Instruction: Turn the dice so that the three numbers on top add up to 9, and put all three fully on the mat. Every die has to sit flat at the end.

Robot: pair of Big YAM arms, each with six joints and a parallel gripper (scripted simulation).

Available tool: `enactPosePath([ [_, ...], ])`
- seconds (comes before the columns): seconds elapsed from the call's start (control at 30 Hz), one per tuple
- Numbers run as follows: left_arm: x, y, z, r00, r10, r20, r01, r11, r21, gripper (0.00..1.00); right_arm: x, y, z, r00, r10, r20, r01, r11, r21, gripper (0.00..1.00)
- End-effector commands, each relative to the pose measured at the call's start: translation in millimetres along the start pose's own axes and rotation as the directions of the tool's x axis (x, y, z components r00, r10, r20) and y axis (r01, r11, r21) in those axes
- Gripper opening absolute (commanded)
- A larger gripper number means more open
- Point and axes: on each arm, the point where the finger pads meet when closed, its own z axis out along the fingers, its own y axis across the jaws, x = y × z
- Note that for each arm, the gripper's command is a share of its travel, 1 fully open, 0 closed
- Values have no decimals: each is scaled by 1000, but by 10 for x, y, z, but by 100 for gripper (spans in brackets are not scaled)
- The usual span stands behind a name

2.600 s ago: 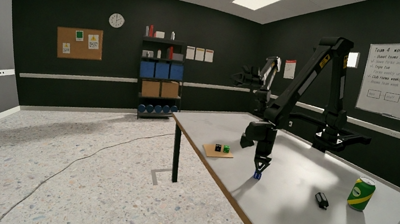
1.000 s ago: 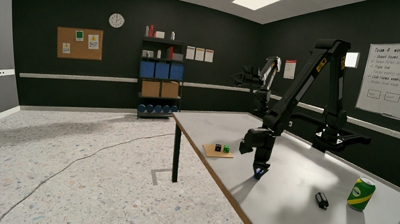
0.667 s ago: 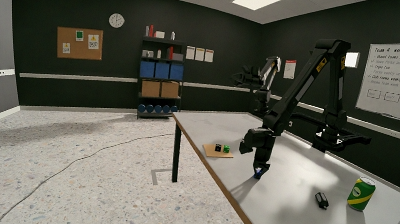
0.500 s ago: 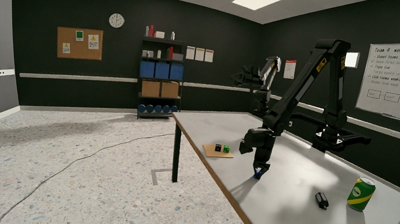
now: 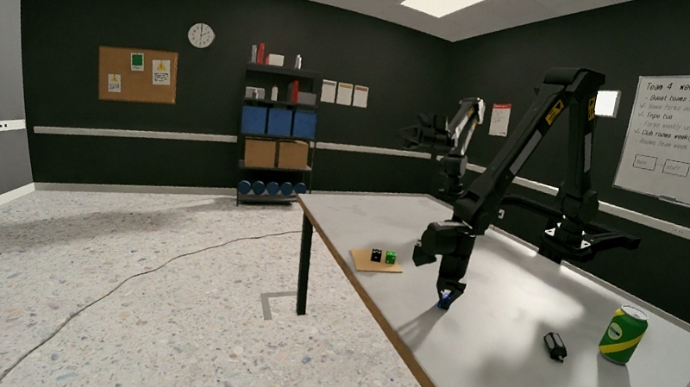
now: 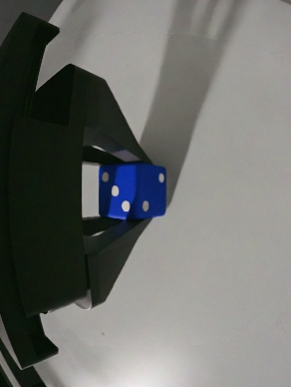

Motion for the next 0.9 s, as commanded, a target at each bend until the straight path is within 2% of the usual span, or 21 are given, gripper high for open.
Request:
enactPosePath([
  [0.0, -49, 149, -52, 1000, -9, 21, 10, 1000, -16, 26, -30, 15, 10, 1000, 5, 5, -5, 1000, -1, 100],
  [0.37, -49, 149, -57, 1000, -9, 21, 10, 1000, -16, 26, -30, 15, 10, 1000, 5, 5, -5, 1000, -1, 100],
  [0.53, -12, 126, -216, 1000, -17, 18, 17, 1000, -14, 26, -30, 15, 10, 1000, 5, 5, -5, 1000, -1, 100],
  [0.63, -40, 73, -380, 1000, -16, 18, 16, 1000, -12, 26, -30, 15, 10, 1000, 5, 5, -5, 1000, -1, 100],
  [0.77, -208, 149, -769, 999, -6, 46, 8, 999, -34, 26, -30, 15, 10, 1000, 5, 5, -5, 1000, -1, 100],
  [0.87, -205, 148, -998, 999, -6, 47, 8, 999, -35, 26, -30, 15, 10, 1000, 5, 5, -5, 1000, -1, 100],
])
